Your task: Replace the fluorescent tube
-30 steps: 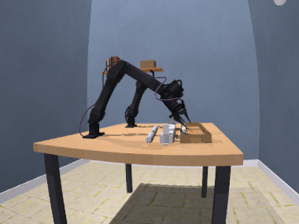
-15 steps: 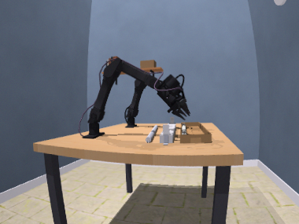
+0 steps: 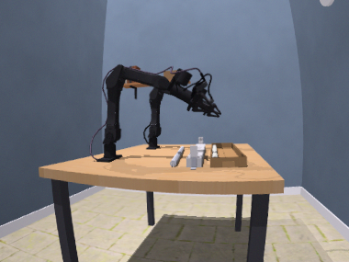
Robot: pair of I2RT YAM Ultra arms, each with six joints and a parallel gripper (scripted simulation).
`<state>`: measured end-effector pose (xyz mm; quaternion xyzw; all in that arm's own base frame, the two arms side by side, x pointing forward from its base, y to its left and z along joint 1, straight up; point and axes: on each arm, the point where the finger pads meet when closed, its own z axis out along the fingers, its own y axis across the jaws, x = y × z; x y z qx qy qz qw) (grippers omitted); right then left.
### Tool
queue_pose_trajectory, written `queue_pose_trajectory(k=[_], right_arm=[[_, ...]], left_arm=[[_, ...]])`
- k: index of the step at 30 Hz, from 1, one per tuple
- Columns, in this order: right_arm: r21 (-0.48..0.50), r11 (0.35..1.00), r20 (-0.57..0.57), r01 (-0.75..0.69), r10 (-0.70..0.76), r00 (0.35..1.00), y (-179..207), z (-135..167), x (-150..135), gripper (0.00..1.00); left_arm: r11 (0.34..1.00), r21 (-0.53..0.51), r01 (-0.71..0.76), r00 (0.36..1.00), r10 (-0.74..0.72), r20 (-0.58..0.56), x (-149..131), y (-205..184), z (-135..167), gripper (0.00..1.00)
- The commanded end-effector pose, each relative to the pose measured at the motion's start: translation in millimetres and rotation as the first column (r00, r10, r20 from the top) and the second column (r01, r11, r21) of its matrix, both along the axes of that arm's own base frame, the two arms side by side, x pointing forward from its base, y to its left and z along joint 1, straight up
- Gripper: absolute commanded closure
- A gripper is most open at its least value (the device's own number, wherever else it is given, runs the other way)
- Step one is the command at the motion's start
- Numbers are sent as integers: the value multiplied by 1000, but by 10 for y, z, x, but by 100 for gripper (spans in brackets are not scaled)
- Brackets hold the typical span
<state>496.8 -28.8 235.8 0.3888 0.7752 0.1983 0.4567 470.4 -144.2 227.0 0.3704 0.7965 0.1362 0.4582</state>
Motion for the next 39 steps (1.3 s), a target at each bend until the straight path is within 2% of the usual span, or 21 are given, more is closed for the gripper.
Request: queue_pose_trajectory(k=[1, 4, 6, 7, 9, 12, 15, 18, 21, 25, 28, 30, 32, 34, 35, 36, 37, 39], right_arm=[[-220, 970, 135, -104, 136, 981, 94, 563, -142, 68], [-341, 932, 184, -124, 195, 963, 112, 835, -303, 68], [-341, 932, 184, -124, 195, 963, 112, 835, -303, 68], [-420, 899, 209, -126, 231, 950, 84, 923, -362, 68], [-502, 852, 226, -149, 296, 928, 224, 1069, -482, 68], [-615, 780, 258, -120, 342, 904, 230, 1341, -683, 68], [-708, 701, 265, -90, 382, 885, 250, 1534, -886, 68], [-785, 617, 273, -62, 435, 858, 320, 1646, -1044, 68], [-814, 580, 284, -30, 443, 851, 326, 1745, -1165, 68], [-822, 570, 289, -10, 430, 855, 259, 1776, -1216, 68], [-812, 584, 301, -13, 437, 847, 312, 1806, -1237, 68], [-783, 621, 369, 24, 433, 823, 347, 2074, -1316, 68], [-779, 626, 372, 26, 429, 823, 347, 2095, -1305, 68], [-780, 626, 365, 18, 430, 826, 350, 2056, -1300, 68], [-778, 628, 319, -23, 426, 847, 346, 1883, -1178, 68], [-778, 627, 308, -32, 425, 851, 339, 1838, -1140, 68], [-778, 628, 320, -10, 411, 853, 278, 1890, -1183, 68], [-777, 629, 298, -23, 400, 867, 241, 1801, -1120, 68]], left_arm=[[967, -244, -73, 988, 104, 115, -41, 198, 503, 68], [926, -362, -112, 970, 181, 162, -132, 445, 789, 68], [926, -362, -112, 970, 181, 162, -132, 445, 789, 68], [909, -399, -120, 964, 203, 173, -166, 512, 868, 68], [873, -468, -137, 947, 254, 196, -261, 687, 1038, 68], [806, -576, -136, 915, 325, 239, -419, 925, 1328, 68], [737, -666, -117, 885, 381, 266, -598, 1120, 1550, 68], [692, -715, -102, 862, 420, 284, -748, 1267, 1684, 68], [665, -741, -89, 842, 448, 301, -867, 1374, 1785, 68], [658, -748, -91, 835, 459, 302, -918, 1418, 1801, 68], [669, -731, -132, 842, 464, 273, -931, 1452, 1696, 68], [693, -716, -86, 802, 474, 363, -1017, 1497, 2073, 68], [694, -714, -95, 799, 480, 361, -1015, 1516, 2085, 68], [695, -713, -90, 805, 473, 359, -1006, 1491, 2054, 68], [696, -712, -97, 814, 467, 346, -978, 1466, 2007, 68], [696, -711, -100, 815, 467, 342, -964, 1466, 1991, 68], [696, -711, -101, 816, 467, 341, -965, 1466, 1985, 68], [696, -709, -117, 829, 462, 316, -863, 1440, 1888, 68]])
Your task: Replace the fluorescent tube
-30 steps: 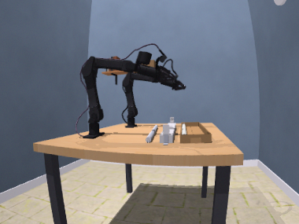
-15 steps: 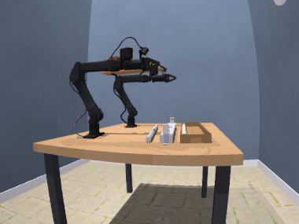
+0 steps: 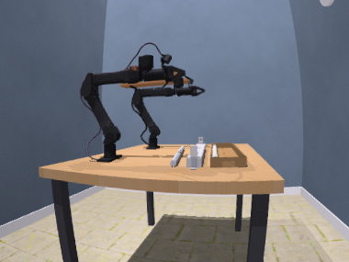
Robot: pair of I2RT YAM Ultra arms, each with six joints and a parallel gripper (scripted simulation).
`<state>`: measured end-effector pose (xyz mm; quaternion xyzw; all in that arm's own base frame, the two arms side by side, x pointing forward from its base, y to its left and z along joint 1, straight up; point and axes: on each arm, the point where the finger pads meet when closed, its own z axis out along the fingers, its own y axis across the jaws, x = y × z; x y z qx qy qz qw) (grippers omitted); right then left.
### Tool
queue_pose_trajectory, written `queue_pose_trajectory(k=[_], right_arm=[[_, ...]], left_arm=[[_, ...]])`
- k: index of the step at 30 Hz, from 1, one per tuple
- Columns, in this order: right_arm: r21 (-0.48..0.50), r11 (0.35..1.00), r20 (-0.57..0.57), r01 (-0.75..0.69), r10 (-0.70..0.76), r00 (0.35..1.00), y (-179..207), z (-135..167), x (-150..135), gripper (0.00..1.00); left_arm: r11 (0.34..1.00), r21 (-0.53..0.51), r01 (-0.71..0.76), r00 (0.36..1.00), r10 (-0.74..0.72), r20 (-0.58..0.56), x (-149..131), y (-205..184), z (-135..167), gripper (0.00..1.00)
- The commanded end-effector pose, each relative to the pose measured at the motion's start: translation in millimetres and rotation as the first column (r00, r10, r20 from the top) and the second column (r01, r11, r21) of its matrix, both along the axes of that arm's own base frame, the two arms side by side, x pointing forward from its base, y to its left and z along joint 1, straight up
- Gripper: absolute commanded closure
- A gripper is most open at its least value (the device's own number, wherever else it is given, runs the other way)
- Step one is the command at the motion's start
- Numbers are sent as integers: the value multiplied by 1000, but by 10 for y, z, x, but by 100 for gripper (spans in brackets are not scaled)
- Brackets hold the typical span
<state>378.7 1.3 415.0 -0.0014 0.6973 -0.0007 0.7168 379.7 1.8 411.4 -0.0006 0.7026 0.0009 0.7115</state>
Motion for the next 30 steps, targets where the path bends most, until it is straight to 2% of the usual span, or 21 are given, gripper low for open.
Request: queue_pose_trajectory(k=[1, 4, 6, 7, 9, 10, 12, 13, 18, 19, 21, 24, 29, 30], right_arm=[[15, 1000, -13, 22, -22, 1000, -60, 10, 61, 68], [16, 1000, 57, 16, -17, 998, -52, 267, -124, 68], [16, 1000, 30, 17, -17, 999, -53, 177, -59, 68], [16, 1000, -8, 20, -20, 1000, -61, 35, 32, 68], [16, 1000, 0, 20, -20, 1000, -61, 74, 26, 68], [16, 1000, -19, 23, -23, 1000, -68, 5, 78, 68], [16, 1000, 8, 23, -23, 1000, -66, 94, -18, 68], [16, 1000, 16, 24, -24, 1000, -68, 133, -31, 68], [16, 1000, 2, 26, -26, 1000, -75, 81, 10, 68], [12, 1000, -7, 10, -10, 1000, -27, 20, 13, 68], [15, 1000, -15, 26, -26, 1000, -75, 17, 52, 68], [15, 1000, -19, 28, -27, 999, -79, -16, 32, 68], [12, 1000, -25, 29, -29, 999, -84, -88, 54, 68], [11, 1000, -31, 29, -29, 999, -85, -115, 61, 51]], left_arm=[[1000, 9, 3, 1000, -3, -6, 45, -20, 44, 68], [1000, 5, 7, 998, -8, 68, -118, -36, 292, 68], [1000, 5, -1, 999, 0, 54, -71, -6, 243, 68], [1000, 3, 2, 1000, -2, -3, 28, -12, 8, 68], [1000, 3, 2, 1000, -2, -19, 36, -13, -49, 68], [1000, 1, 5, 999, -5, -50, 79, -25, -171, 68], [1000, 1, 5, 1000, -5, -28, 18, -25, -92, 68], [1000, 0, 6, 1000, -6, -25, 22, -29, -94, 51], [1000, -1, 10, 998, -10, -54, 73, -41, -218, 51], [1000, -1, 6, 1000, -6, 20, -16, -22, 113, 51], [1000, -3, 13, 998, -13, 59, -60, -47, 250, 51], [1000, -5, 5, 1000, -5, 20, -34, -17, 127, 51], [1000, -8, 5, 1000, -5, 17, -18, -16, 132, 51], [1000, -8, 6, 1000, -5, 15, -14, -16, 127, 51]])
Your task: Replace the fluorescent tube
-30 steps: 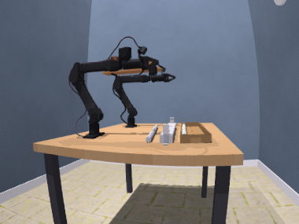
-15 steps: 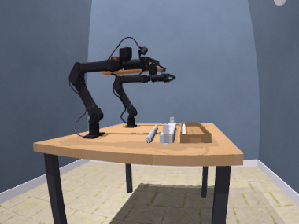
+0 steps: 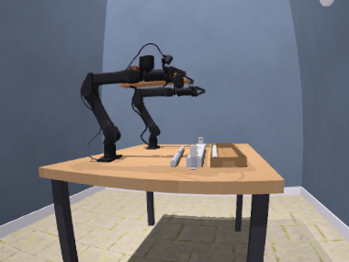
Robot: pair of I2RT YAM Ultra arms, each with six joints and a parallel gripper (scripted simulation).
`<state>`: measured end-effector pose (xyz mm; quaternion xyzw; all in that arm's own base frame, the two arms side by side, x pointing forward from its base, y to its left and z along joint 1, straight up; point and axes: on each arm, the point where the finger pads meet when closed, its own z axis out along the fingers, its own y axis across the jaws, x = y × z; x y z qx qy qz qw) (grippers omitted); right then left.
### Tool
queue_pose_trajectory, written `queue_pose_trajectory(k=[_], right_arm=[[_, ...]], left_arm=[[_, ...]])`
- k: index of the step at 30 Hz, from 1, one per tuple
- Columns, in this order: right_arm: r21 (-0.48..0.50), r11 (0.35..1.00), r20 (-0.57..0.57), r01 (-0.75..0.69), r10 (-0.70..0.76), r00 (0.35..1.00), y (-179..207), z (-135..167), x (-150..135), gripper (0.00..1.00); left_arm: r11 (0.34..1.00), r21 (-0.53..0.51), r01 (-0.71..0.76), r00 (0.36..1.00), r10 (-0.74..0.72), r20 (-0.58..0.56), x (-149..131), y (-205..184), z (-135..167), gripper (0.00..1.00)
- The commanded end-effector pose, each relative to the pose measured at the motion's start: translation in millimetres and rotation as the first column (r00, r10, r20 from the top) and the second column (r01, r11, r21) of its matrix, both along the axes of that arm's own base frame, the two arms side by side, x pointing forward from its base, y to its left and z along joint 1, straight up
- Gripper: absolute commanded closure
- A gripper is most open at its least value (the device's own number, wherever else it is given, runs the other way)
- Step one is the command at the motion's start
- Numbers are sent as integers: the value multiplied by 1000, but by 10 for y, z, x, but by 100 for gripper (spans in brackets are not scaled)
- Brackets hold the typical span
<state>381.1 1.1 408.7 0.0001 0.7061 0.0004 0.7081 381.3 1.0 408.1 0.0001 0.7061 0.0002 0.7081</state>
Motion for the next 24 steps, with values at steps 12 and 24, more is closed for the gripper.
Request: queue_pose_trajectory(k=[12, 24], right_arm=[[0, 1000, 41, 27, -27, 999, -82, 152, -103, 51], [232, 971, -219, 63, -11, 976, -66, -724, 153, 51]], left_arm=[[1000, -12, 5, 1000, -4, 4, 16, -6, 81, 51], [990, 108, 85, 964, -54, -259, 121, -341, -825, 51]])
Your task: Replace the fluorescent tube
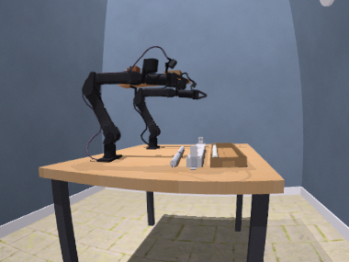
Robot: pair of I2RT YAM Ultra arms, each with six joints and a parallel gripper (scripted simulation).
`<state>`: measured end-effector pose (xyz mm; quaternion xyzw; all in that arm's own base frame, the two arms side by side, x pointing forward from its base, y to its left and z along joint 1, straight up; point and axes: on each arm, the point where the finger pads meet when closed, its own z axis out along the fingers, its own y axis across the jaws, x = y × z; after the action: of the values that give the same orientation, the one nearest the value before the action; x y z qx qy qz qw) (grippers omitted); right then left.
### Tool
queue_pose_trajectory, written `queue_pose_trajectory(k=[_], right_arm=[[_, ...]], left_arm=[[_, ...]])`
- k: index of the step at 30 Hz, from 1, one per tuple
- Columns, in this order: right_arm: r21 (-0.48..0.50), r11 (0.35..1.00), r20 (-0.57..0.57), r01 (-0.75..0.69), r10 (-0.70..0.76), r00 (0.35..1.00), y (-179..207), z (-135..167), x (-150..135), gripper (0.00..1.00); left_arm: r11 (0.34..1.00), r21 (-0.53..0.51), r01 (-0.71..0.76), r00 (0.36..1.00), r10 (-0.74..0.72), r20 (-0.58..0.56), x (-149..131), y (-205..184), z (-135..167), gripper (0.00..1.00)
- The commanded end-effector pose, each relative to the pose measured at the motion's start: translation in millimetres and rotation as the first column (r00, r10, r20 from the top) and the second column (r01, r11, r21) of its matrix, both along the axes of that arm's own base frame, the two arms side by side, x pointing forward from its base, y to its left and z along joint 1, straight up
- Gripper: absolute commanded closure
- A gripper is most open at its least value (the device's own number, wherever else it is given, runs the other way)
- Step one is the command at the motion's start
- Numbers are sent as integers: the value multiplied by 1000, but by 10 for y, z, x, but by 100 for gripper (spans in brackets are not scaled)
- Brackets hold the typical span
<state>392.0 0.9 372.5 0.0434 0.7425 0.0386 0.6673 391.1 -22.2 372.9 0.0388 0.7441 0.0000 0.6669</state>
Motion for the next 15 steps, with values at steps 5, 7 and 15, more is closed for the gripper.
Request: queue_pose_trajectory(k=[5, 7, 15], right_arm=[[313, 943, -221, 114, -44, 974, -76, -650, 88, 51], [374, 914, -265, 154, -54, 963, -89, -750, 108, 51], [517, 794, -442, 320, -73, 894, -95, -1281, 84, 51]], left_arm=[[977, 168, 130, 956, -79, -281, -16, -484, -888, 51], [963, 204, 175, 945, -106, -310, -24, -643, -915, 51], [876, 314, 367, 840, -167, -516, -278, -1071, -1629, 51]])
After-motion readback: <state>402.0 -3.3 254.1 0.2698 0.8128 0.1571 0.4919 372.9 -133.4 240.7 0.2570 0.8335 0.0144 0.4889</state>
